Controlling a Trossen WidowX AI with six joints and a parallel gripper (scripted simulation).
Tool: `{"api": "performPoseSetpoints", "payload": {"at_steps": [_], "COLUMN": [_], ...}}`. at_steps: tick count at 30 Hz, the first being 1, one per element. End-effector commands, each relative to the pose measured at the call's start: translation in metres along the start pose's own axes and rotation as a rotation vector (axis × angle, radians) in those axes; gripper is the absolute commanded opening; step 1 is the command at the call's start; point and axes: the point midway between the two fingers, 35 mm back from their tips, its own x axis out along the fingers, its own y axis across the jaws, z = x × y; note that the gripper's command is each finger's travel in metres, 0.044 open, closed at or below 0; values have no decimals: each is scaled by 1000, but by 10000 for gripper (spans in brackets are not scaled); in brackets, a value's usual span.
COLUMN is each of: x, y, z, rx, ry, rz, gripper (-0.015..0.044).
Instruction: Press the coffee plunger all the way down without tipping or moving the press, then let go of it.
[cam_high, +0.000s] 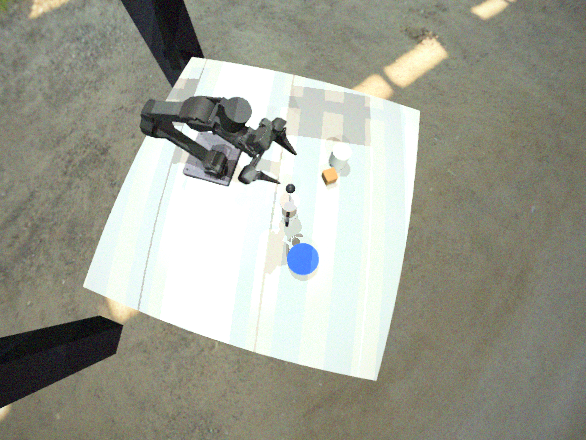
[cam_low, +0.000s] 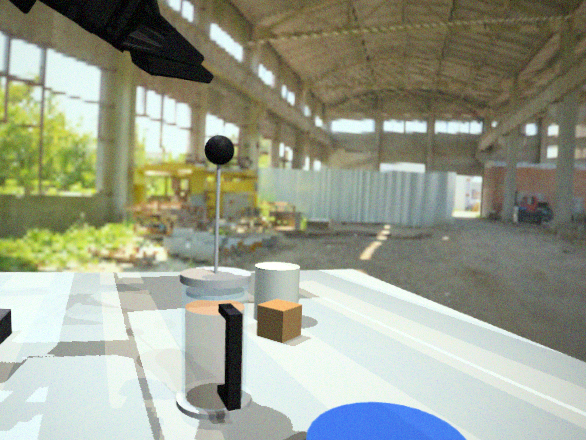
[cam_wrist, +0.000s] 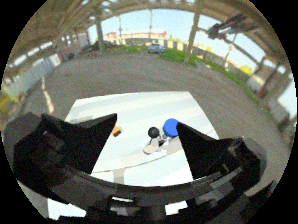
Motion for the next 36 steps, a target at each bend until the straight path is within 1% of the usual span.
{"api": "performPoseSetpoints", "payload": {"at_steps": [1, 6, 8, 14, 36], "x": [-1, 20, 22, 25, 59], "y": [-16, -20, -20, -21, -23], "z": [-15, -51, -57, -56, -57], "rx": [-72, -73, -72, -72, -72], "ry": [6, 6, 6, 6, 3], "rz": [-66, -66, -67, -67, -67], "gripper": [440, 440, 440, 440, 440]}}
